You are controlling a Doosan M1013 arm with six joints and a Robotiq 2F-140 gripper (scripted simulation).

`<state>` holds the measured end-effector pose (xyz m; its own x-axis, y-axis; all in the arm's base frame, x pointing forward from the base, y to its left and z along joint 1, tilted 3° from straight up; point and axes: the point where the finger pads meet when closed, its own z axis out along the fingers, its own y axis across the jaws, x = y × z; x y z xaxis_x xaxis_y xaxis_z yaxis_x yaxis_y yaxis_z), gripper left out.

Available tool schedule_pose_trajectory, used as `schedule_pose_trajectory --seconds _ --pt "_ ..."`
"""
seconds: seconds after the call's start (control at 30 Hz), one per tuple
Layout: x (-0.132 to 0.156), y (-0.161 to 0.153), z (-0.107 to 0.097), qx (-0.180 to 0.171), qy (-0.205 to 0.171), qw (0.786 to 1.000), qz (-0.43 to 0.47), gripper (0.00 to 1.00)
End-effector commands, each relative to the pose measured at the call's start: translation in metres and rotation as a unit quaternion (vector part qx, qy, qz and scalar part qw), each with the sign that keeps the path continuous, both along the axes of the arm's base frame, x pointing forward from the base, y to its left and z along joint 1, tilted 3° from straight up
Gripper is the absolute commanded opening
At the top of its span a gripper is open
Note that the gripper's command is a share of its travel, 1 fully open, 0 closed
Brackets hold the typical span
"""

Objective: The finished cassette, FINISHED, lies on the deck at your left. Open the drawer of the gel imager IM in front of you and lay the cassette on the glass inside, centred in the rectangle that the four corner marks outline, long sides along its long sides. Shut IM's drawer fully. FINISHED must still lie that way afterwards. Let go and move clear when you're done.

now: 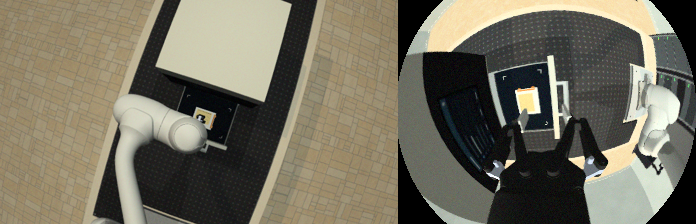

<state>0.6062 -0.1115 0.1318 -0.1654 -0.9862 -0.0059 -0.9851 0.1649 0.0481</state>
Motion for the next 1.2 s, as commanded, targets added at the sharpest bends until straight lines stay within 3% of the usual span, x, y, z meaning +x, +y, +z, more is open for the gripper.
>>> schedule_pose_trajectory --seconds 0.0,1.17 --pt "-0.003 0.000 0.002 0.000 0.000 1.000 0.000 0.62" --pt "-0.034 0.006 0.023 0.000 0.000 1.000 0.000 0.62"
